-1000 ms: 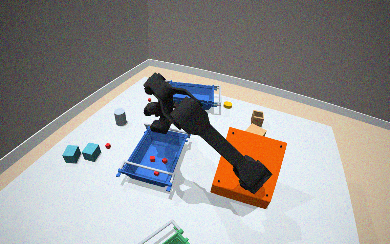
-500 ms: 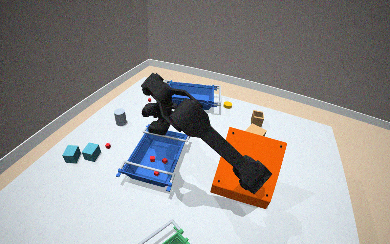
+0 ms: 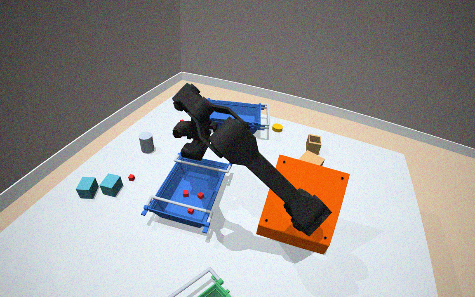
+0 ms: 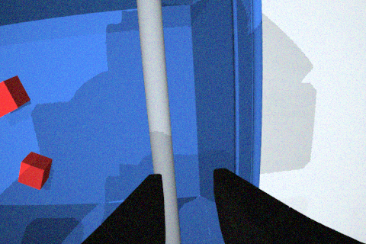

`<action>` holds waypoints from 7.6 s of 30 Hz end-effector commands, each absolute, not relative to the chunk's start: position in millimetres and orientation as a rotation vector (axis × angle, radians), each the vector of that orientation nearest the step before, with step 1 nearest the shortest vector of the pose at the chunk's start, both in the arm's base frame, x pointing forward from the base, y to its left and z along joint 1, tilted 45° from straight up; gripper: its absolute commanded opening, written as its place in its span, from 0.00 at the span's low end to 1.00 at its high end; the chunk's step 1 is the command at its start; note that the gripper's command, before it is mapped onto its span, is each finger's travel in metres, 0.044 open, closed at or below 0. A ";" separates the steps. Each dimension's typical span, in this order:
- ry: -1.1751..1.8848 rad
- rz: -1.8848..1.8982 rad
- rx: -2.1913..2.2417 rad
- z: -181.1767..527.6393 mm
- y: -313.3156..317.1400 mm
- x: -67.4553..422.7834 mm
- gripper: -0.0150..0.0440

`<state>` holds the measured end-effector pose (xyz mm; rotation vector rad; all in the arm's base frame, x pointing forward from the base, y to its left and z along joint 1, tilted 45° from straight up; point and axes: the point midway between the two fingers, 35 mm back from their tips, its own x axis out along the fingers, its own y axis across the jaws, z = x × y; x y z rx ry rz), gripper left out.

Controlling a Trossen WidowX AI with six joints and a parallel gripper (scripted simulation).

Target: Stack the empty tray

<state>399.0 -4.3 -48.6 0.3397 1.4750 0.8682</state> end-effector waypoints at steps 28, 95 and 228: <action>1.475 0.868 0.340 -48.7 -4.3 399.0 0.25; 1.535 0.780 0.378 19.4 -11.7 411.2 1.00; 1.740 0.424 0.799 230.0 228.8 3.1 0.25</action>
